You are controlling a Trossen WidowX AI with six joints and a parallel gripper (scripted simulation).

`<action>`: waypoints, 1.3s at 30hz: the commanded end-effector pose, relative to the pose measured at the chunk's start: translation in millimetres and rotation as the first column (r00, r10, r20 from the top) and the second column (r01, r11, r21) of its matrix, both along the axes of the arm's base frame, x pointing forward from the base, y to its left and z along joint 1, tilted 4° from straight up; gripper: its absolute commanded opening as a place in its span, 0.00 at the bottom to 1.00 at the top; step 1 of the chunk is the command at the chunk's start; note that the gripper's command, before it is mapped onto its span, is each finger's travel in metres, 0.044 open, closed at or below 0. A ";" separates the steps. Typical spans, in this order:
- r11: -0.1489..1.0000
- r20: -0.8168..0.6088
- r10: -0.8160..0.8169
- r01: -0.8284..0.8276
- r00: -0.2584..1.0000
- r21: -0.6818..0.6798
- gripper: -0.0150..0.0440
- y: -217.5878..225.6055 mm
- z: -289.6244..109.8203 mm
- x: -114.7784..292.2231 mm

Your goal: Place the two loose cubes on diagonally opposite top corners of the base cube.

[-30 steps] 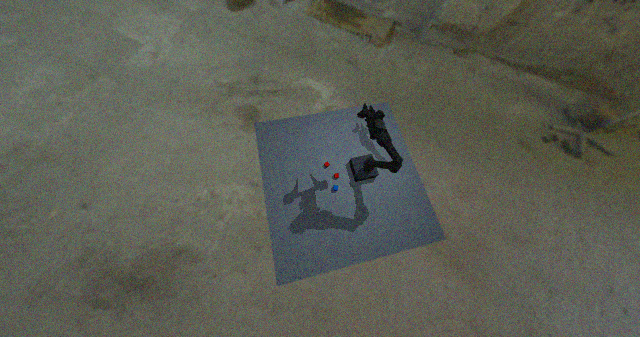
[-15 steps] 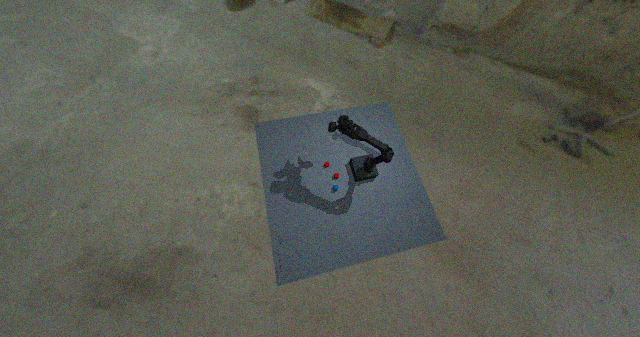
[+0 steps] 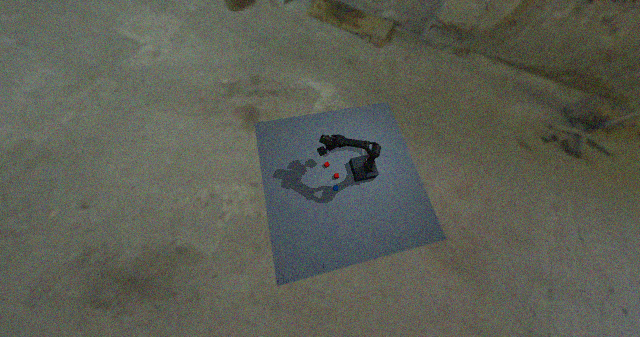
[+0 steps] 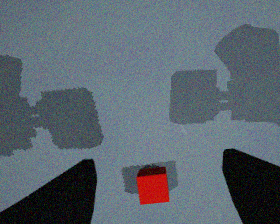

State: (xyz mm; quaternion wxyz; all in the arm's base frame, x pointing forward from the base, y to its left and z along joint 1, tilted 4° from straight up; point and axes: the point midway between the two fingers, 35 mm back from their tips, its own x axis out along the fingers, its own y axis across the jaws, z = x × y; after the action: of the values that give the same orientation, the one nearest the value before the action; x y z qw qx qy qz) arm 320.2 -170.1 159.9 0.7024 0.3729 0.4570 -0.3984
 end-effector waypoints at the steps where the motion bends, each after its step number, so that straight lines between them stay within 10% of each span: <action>1: 0.989 -0.101 0.067 -0.053 0.993 0.136 0.70 33.1 -36.0 0.3; 16: 0.967 -0.183 0.124 -0.077 0.975 0.242 0.70 61.5 -122.8 1.0; 39: 0.967 -0.183 0.124 -0.077 0.975 0.242 0.70 62.4 -153.3 3.5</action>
State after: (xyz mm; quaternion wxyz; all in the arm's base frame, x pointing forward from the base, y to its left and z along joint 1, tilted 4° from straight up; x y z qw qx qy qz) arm 323.3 -108.7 11.1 0.6256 0.3851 0.5865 -0.3411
